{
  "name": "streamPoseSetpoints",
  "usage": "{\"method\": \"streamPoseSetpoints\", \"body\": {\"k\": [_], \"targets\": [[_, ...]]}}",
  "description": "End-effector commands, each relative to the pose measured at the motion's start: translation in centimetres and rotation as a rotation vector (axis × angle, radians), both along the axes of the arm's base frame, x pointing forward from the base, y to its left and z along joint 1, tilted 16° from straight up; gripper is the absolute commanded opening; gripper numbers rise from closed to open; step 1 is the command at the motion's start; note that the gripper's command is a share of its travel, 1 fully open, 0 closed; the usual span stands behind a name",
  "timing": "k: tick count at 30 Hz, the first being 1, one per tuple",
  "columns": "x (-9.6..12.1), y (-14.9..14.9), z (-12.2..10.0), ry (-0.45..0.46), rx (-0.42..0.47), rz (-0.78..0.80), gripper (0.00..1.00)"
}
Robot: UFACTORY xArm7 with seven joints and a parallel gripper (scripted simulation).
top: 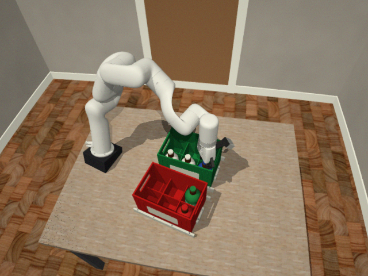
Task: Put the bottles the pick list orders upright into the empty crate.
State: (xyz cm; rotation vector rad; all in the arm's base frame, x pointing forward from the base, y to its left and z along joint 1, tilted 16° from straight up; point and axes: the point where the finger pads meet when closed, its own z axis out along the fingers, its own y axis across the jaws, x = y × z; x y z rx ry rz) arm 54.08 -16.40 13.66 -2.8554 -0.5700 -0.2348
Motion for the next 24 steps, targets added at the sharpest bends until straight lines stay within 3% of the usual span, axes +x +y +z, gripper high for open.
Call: {"method": "streamPoseSetpoints", "body": {"k": [1, 24], "targets": [[0.0, -0.4, 1.4, -0.005, -0.002, -0.002, 0.65], [-0.7, -1.8, 6.8, -0.005, -0.003, -0.002, 0.65]]}}
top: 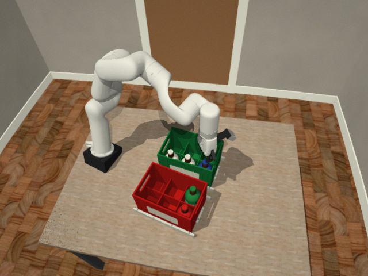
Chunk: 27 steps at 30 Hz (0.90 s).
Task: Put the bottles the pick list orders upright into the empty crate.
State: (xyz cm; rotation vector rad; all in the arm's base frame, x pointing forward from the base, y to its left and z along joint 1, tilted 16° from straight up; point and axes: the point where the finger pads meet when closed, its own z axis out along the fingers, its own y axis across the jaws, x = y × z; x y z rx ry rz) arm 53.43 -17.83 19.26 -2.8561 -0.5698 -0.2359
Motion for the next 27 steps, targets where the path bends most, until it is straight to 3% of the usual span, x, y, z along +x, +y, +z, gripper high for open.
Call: {"method": "streamPoseSetpoints", "body": {"k": [1, 27], "targets": [[-0.07, -0.42, 1.43, -0.004, -0.002, -0.001, 0.65], [-0.10, -0.48, 1.65, -0.004, -0.002, -0.001, 0.65]]}}
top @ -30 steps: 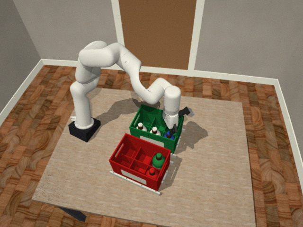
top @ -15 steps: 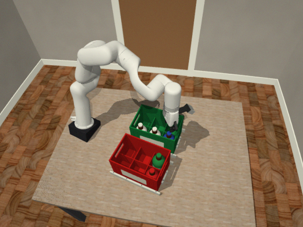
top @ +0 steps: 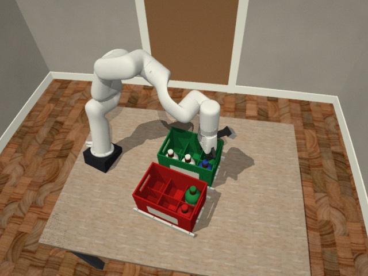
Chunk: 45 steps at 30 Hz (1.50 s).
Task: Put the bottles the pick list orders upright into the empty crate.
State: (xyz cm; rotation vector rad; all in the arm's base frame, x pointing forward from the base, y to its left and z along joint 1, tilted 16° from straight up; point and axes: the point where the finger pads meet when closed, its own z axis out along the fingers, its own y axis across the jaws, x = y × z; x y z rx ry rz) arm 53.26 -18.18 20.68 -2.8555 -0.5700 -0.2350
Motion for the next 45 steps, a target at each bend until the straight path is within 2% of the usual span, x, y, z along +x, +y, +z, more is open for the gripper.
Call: {"method": "streamPoseSetpoints", "body": {"k": [1, 17, 26, 28, 43, 45], "targets": [[0.1, -0.1, 0.2, -0.005, -0.002, -0.002, 0.65], [0.1, -0.1, 0.2, -0.005, -0.002, -0.002, 0.65], [-2.3, 3.2, 2.1, -0.005, -0.002, -0.002, 0.65], [-2.3, 3.2, 2.1, -0.005, -0.002, -0.002, 0.65], [-5.8, 9.1, 5.3, -0.005, -0.002, -0.002, 0.65], [-5.8, 9.1, 5.3, -0.005, -0.002, -0.002, 0.65]]}}
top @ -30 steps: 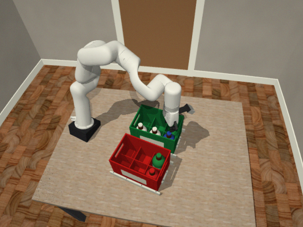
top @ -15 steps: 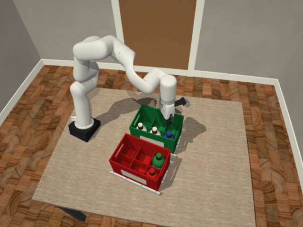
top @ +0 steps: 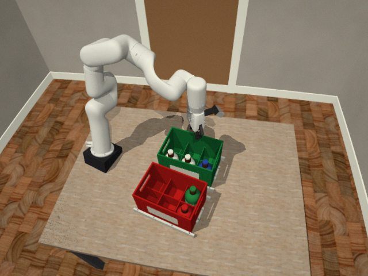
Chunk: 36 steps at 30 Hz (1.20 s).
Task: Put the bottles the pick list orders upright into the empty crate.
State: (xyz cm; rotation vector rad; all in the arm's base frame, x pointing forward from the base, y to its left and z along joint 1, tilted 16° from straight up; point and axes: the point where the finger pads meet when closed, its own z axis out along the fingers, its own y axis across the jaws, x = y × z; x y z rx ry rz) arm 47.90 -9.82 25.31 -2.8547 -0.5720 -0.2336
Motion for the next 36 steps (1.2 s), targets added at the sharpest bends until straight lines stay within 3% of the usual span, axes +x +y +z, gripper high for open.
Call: {"method": "streamPoseSetpoints", "body": {"k": [1, 36], "targets": [[-0.7, 1.1, 0.9, -0.005, -0.002, -0.003, 0.65], [-7.9, 13.1, 7.6, -0.005, -0.001, -0.003, 0.65]]}}
